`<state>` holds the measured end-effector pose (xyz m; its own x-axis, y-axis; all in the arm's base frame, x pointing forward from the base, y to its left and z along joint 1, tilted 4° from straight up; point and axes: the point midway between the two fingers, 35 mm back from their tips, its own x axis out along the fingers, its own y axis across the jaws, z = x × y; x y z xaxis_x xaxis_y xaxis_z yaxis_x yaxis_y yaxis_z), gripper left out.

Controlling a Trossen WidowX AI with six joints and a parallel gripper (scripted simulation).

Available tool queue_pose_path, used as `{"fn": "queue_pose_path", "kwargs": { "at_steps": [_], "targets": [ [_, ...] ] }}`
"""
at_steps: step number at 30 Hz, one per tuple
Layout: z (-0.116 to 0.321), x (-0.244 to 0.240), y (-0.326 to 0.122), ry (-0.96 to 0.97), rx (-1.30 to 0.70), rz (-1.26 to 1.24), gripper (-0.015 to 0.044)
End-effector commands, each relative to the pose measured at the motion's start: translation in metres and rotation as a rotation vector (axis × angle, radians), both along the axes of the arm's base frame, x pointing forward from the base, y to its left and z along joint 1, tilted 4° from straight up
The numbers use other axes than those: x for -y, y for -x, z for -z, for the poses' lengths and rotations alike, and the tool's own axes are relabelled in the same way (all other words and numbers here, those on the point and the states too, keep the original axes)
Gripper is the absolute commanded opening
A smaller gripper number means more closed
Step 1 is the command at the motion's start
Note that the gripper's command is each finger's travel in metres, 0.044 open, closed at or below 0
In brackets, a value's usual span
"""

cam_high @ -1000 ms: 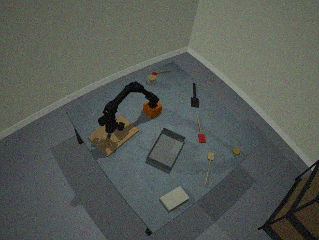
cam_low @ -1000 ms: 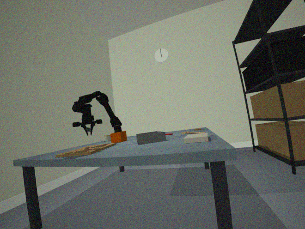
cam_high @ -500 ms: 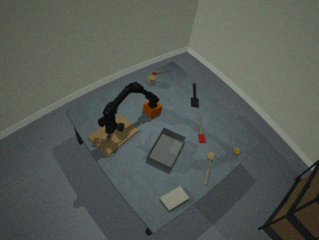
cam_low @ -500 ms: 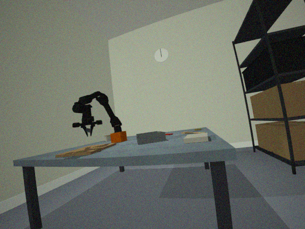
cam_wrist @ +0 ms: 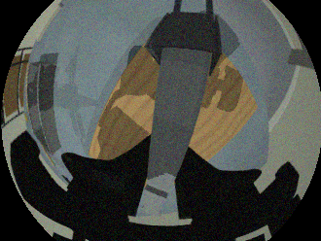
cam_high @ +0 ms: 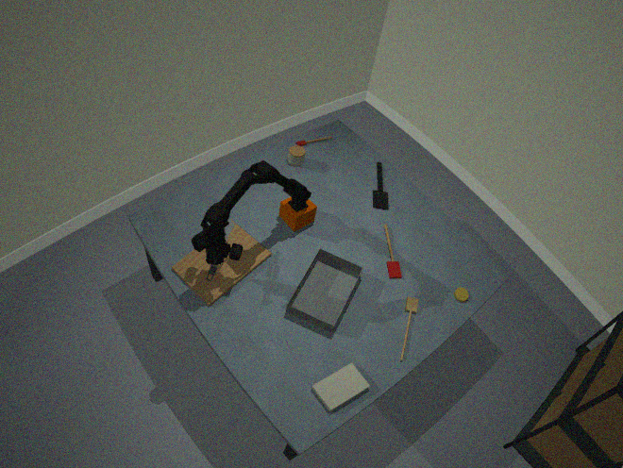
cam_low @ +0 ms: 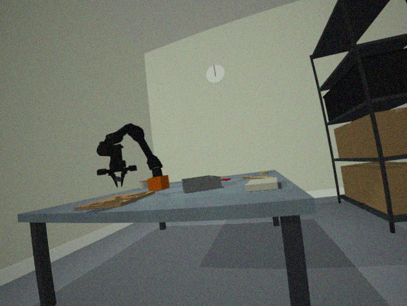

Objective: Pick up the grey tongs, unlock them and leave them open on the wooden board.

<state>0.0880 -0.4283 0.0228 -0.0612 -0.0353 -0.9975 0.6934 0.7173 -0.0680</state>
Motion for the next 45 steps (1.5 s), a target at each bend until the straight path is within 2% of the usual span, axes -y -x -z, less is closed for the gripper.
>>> {"fn": "queue_pose_path", "kwargs": {
  "at_steps": [1,19,41,45],
  "targets": [
    [0.005,0.000,0.002,0.002,-0.006,-0.003,-0.0150],
    [0.029,0.000,0.004,0.002,-0.006,-0.003,-0.0150],
    [0.030,-0.002,0.003,-0.007,-0.002,0.000,0.0428],
    [0.027,-0.006,-0.004,-0.007,-0.001,0.000,0.0440]
  ]
}}
